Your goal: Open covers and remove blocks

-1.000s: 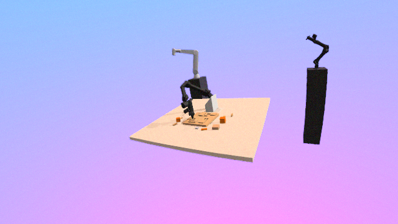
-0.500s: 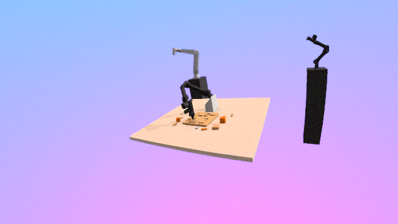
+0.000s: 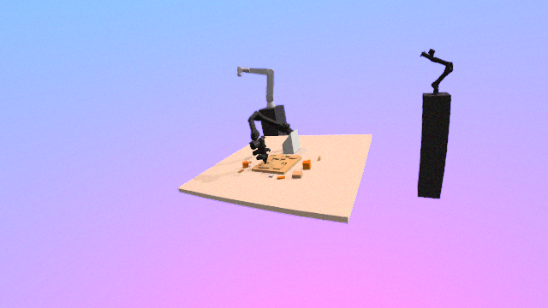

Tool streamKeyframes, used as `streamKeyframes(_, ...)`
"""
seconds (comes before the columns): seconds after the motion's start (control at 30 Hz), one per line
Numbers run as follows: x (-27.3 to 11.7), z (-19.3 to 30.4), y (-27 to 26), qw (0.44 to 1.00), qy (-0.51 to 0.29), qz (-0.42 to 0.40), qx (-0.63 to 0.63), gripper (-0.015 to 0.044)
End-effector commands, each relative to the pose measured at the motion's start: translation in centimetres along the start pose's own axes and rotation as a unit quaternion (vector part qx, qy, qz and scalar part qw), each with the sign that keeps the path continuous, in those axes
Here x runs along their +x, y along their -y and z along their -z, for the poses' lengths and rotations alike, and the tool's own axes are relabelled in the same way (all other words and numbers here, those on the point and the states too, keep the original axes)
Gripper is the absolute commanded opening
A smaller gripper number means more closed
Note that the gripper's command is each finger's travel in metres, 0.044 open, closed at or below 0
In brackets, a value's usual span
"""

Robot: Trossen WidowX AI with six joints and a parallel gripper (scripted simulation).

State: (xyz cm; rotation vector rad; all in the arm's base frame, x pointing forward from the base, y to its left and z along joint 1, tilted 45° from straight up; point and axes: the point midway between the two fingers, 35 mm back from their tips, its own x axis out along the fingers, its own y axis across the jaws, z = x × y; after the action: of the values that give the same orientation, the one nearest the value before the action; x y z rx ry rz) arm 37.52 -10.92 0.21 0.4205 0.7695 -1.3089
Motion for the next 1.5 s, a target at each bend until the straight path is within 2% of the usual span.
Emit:
streamKeyframes(0.0,-0.4,0.0,0.0,1.000,0.001,0.000,-0.013,0.0000)
streamKeyframes(0.07,-0.7,0.0,0.0,1.000,0.001,0.000,-0.028,0.0000)
streamKeyframes(0.13,-0.7,0.1,0.0,1.000,0.000,0.000,-0.014,0.0053)
streamKeyframes(0.27,-3.2,0.1,-0.1,1.000,-0.001,-0.001,-0.029,0.0144)
streamKeyframes(0.4,-5.6,0.1,0.0,0.999,0.000,-0.001,-0.045,0.0144)
streamKeyframes(0.5,-6.0,0.1,0.0,0.999,0.000,-0.001,-0.047,0.0144)
streamKeyframes(1.0,-2.5,-0.1,0.2,0.999,0.001,0.000,-0.047,0.0144)
streamKeyframes(1.47,-2.4,-0.1,0.2,0.999,0.001,0.000,-0.047,0.0144)
